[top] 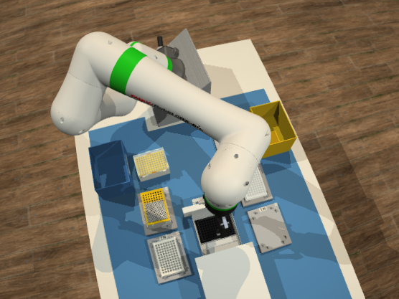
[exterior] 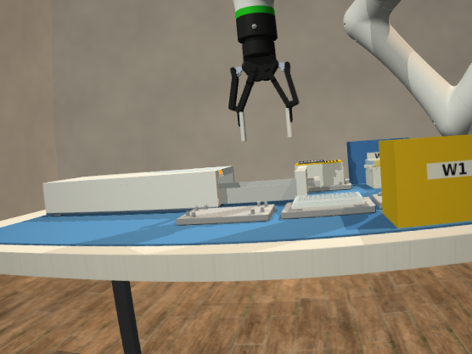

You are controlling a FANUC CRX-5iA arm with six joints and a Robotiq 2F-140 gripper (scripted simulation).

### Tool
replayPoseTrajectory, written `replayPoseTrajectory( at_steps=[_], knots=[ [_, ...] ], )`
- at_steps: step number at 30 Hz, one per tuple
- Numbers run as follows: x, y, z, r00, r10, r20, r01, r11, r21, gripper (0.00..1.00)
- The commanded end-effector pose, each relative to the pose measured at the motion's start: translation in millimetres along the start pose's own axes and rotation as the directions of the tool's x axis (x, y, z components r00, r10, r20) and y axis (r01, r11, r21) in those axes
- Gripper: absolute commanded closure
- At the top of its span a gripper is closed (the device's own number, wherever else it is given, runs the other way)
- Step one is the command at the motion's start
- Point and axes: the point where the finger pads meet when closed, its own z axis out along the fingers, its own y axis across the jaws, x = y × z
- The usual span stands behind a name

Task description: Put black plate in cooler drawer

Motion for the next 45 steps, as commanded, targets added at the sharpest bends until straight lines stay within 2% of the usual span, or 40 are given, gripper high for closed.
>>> replayPoseTrajectory(
  at_steps=[1, 24, 25, 42, 45],
  knots=[
    [0.1, -5.6, 1.1, 1.000, 0.000, 0.000, 0.000, 1.000, -0.001, 0.35],
    [0.1, -87.3, 20.2, 1.000, 0.000, 0.000, 0.000, 1.000, -0.001, 0.45],
    [0.1, -91.2, 21.2, 1.000, 0.000, 0.000, 0.000, 1.000, -0.001, 1.00],
    [0.1, -149.6, 34.8, 1.000, 0.000, 0.000, 0.000, 1.000, -0.001, 1.00],
    [0.1, -150.2, 35.0, 1.000, 0.000, 0.000, 0.000, 1.000, -0.001, 1.00]
  ],
)
